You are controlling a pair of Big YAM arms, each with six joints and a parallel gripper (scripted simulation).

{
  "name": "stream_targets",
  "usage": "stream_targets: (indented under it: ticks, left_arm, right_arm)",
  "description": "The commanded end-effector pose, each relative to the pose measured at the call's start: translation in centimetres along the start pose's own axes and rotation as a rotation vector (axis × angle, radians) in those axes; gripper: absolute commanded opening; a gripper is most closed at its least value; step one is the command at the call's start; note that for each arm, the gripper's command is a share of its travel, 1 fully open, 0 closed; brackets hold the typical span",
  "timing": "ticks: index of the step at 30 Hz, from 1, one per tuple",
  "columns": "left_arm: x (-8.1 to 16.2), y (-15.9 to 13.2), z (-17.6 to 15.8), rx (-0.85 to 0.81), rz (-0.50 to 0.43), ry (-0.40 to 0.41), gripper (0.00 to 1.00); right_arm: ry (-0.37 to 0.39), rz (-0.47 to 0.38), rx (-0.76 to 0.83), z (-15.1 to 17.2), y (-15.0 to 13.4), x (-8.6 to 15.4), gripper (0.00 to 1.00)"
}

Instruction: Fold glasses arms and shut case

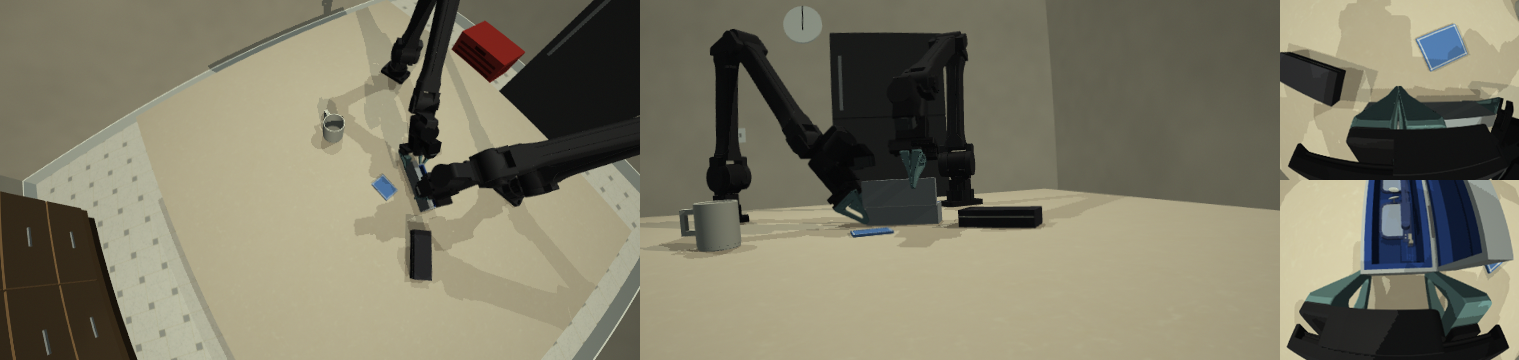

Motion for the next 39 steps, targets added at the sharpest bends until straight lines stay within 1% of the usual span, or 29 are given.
stream_targets:
  ticks: [1,3,5,7,12,17,23,24,26,28,31,33,37,38,39]
  left_arm:
    - [0.0,-1.1,-0.9,-0.002,0.014,-0.007,0.00]
    - [0.0,-1.1,-0.9,-0.002,0.014,-0.007,0.00]
    - [-0.9,-1.7,-1.0,-0.003,0.031,-0.009,0.00]
    - [0.1,-2.0,-1.1,-0.003,0.024,-0.009,0.00]
    - [-0.8,-2.9,-1.4,-0.005,0.040,-0.012,0.00]
    - [-1.0,-4.2,-1.7,-0.006,0.064,-0.016,0.00]
    - [-0.9,-4.1,-1.7,-0.005,0.036,-0.010,0.00]
    - [0.0,-4.1,-1.7,-0.004,0.022,-0.009,0.00]
    - [0.1,-4.1,-1.7,-0.003,0.015,-0.007,0.00]
    - [0.2,-4.5,-1.5,0.002,0.022,-0.005,0.00]
    - [0.4,-4.3,-1.7,-0.002,0.000,-0.004,0.00]
    - [0.4,-4.9,-1.8,-0.003,0.016,-0.006,0.00]
    - [0.5,-4.8,-1.8,-0.002,0.003,-0.004,0.00]
    - [0.2,-5.1,-1.6,0.002,0.020,-0.003,0.00]
    - [0.5,-5.0,-1.9,-0.002,-0.002,-0.003,0.00]
  right_arm:
    - [-0.006,-0.095,-0.008,-0.3,4.3,0.8,0.57]
    - [-0.006,-0.095,-0.008,-0.3,4.3,0.8,0.57]
    - [-0.006,-0.095,-0.008,-0.3,4.3,0.8,0.57]
    - [-0.006,-0.095,-0.008,-0.3,4.3,0.8,0.57]
    - [-0.006,-0.095,-0.008,-0.3,4.3,0.8,0.57]
    - [-0.006,-0.095,-0.008,-0.3,4.3,0.8,0.57]
    - [-0.006,-0.095,-0.008,-0.3,4.3,0.8,0.57]
    - [-0.006,-0.095,-0.008,-0.3,4.3,0.8,0.57]
    - [-0.003,-0.094,-0.008,-0.2,4.2,0.8,0.57]
    - [-0.005,-0.094,-0.008,-0.2,4.2,0.8,0.57]
    - [0.002,-0.092,-0.004,0.1,4.2,0.7,0.57]
    - [0.002,-0.092,-0.004,0.1,4.2,0.7,0.57]
    - [0.002,-0.092,-0.004,0.1,4.2,0.7,0.57]
    - [0.002,-0.092,-0.004,0.1,4.2,0.7,0.57]
    - [0.002,-0.092,-0.004,0.1,4.2,0.7,0.57]
Point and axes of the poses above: on each arm, the point where the finger pads meet when closed, its own x axis back along the fingers, its own z axis across the jaws, y = z × x, the point moved 3 cm from there along x, back along the fingers, and after that the axes turned 15 degrees about -x, right-handed, at the moved point
